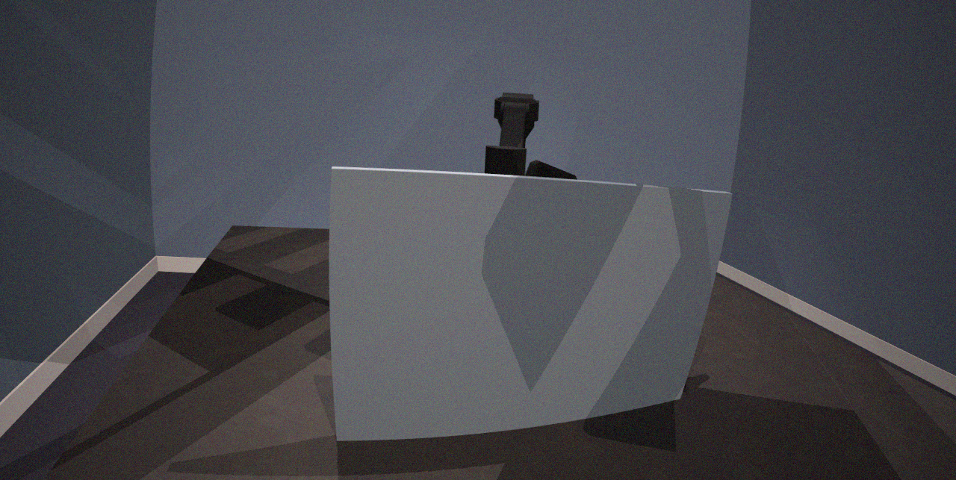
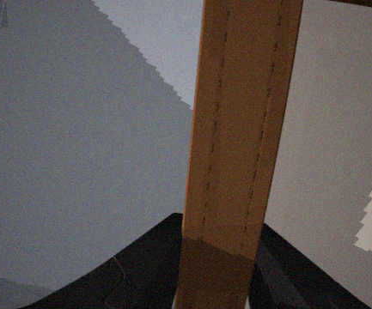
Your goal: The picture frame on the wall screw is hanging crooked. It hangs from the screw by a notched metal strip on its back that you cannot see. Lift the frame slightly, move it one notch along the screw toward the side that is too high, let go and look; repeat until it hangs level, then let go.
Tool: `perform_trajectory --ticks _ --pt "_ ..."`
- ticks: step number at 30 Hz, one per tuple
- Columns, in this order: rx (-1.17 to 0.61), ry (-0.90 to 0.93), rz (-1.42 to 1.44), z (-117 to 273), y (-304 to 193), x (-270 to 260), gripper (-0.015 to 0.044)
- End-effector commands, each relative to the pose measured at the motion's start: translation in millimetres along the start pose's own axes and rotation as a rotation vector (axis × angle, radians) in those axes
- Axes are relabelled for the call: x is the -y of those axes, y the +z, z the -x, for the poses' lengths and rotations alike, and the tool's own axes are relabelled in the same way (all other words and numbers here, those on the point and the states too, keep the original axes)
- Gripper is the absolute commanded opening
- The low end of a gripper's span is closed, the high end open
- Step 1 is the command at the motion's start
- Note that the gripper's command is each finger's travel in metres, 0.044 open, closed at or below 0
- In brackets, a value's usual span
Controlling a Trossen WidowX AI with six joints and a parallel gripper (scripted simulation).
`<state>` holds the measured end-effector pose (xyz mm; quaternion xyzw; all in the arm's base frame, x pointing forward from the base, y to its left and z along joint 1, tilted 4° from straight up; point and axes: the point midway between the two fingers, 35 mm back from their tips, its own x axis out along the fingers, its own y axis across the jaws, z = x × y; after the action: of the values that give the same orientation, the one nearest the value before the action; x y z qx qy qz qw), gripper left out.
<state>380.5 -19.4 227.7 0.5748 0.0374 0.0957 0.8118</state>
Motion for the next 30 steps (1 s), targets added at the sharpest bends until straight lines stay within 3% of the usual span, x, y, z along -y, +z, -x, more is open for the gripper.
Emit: perform_trajectory --ticks 1,5,30 --pt "0.002 -0.002 0.002 -0.5 0.3 1.1 0.0043" --pt "0.002 -0.002 0.002 -0.5 0.3 1.1 0.0" --pt "0.002 -0.002 0.001 -0.2 0.0 -4.9 0.0"
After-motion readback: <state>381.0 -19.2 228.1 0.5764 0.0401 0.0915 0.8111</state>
